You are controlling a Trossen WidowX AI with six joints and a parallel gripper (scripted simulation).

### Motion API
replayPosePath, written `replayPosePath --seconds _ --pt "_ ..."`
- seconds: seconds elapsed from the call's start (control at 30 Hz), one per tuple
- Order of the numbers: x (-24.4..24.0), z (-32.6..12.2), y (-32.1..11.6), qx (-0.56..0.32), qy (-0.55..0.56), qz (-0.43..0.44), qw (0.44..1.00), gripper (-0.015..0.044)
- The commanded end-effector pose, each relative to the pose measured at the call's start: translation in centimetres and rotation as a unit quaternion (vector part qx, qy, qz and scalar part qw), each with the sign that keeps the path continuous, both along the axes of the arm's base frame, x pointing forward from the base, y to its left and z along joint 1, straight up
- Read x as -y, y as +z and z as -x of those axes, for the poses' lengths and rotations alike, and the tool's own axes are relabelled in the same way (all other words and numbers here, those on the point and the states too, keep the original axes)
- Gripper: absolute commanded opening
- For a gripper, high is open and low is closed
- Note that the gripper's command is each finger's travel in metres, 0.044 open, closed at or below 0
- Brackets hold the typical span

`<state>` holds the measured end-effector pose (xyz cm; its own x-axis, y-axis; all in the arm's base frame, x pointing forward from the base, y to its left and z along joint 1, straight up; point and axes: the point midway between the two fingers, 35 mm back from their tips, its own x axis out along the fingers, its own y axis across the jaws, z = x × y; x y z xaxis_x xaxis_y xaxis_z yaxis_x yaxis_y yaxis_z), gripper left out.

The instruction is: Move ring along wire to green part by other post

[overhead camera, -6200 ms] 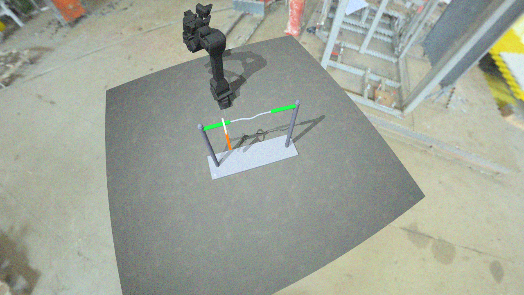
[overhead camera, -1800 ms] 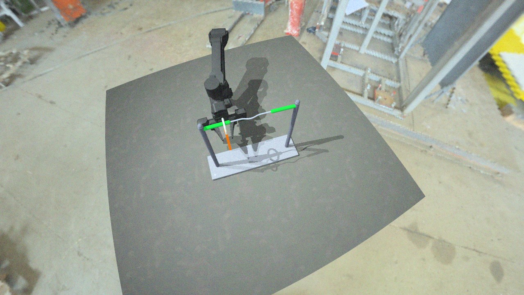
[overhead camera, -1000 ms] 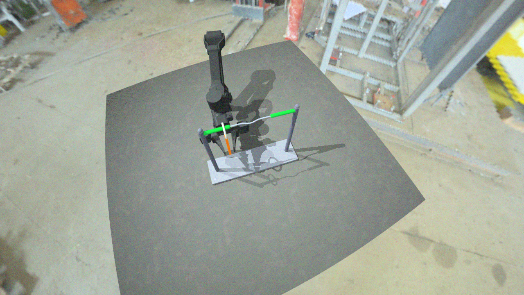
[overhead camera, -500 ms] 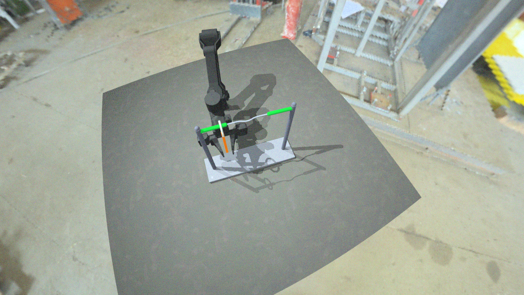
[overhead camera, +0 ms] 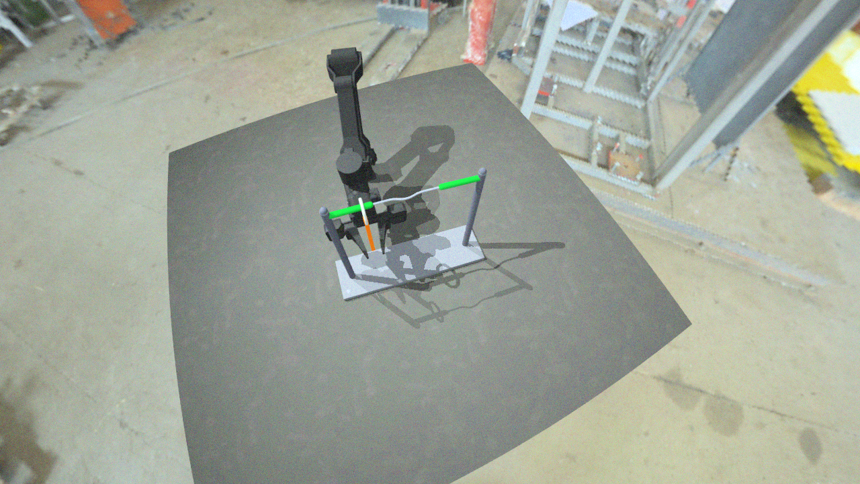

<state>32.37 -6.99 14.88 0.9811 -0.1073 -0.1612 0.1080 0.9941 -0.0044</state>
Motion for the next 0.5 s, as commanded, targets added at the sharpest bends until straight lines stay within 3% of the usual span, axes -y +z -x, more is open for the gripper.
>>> replayPosePath --seconds 0.0,0.2,0.37,0.47 --pt "0.09 -0.1 0.15 0.002 -0.002 0.0 1.0 0.016" --pt "0.09 -0.1 0.15 0.002 -0.002 0.0 1.0 0.016" --pt "0.0 -0.01 -0.01 0.0 0.0 0.0 1.0 0.0029" --pt "0.0 -0.01 -0.01 0.0 0.0 0.0 1.0 -0.0011"
